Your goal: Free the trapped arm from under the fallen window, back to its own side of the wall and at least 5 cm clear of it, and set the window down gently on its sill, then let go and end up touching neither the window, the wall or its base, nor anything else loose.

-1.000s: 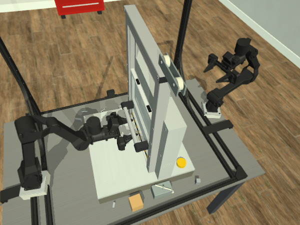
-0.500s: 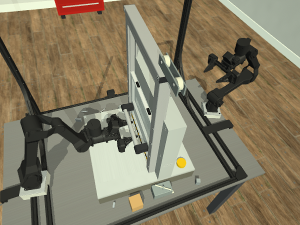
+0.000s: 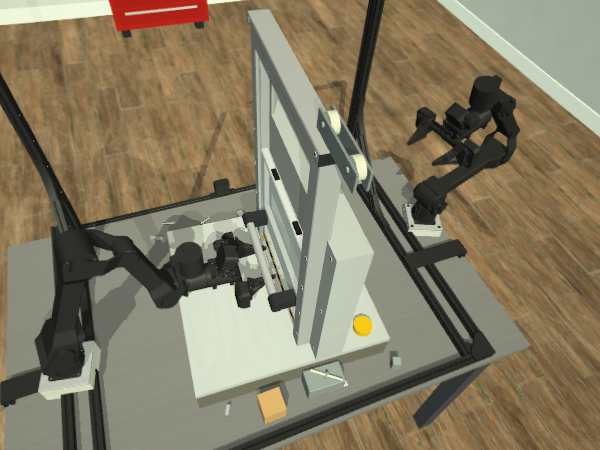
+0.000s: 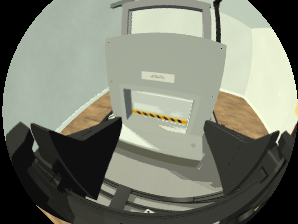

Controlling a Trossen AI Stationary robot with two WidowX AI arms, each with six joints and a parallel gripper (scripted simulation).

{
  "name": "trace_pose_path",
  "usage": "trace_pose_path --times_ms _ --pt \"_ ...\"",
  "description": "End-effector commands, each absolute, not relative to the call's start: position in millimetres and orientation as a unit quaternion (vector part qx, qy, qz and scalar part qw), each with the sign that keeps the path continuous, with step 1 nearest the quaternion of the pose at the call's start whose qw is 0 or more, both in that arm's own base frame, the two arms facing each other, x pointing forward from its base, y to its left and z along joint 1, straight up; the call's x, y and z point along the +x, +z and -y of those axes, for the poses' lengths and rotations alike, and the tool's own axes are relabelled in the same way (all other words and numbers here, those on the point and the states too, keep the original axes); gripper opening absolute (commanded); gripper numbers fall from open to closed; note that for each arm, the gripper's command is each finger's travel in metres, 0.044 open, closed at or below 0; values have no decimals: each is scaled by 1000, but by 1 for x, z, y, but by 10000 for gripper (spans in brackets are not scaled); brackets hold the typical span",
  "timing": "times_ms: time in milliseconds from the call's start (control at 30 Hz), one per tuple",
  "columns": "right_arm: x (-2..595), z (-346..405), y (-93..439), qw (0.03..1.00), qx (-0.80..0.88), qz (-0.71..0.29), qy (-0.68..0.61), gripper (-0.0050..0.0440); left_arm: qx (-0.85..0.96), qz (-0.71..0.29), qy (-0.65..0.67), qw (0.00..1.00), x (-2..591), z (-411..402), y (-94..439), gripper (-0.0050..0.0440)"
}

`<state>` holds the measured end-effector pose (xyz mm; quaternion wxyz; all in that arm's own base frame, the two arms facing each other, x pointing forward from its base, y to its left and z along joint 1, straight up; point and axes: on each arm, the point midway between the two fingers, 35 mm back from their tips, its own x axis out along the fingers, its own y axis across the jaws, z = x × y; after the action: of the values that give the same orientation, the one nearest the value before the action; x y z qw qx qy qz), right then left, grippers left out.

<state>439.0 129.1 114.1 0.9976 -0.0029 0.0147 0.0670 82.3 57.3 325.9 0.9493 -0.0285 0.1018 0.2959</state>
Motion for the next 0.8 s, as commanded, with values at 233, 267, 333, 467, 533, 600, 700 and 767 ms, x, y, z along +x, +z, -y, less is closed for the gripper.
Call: trace_pose_path --times_ms 233,267,333,467,533,600,700,767 --pt "441 -130 98 998 1 14 68 400 -31 -102 296 949 82 -57 325 400" --pt "441 -130 96 998 1 14 68 400 -31 -102 296 949 82 -57 325 400" --pt "441 -130 96 998 1 14 68 400 -31 -102 296 949 82 -57 325 400" --pt "441 -130 95 998 1 14 68 400 -31 -102 296 949 82 -57 325 400" --pt "441 -130 95 998 1 14 68 400 -31 -102 296 949 82 -57 325 400" --pt "434 -129 101 998 4 16 66 400 -31 -102 296 949 82 -57 325 400" --pt "403 -127 102 998 7 4 65 400 -31 -102 296 949 82 -57 325 400" --pt "379 -125 103 998 8 -4 64 400 -31 -102 296 949 82 -57 325 400"
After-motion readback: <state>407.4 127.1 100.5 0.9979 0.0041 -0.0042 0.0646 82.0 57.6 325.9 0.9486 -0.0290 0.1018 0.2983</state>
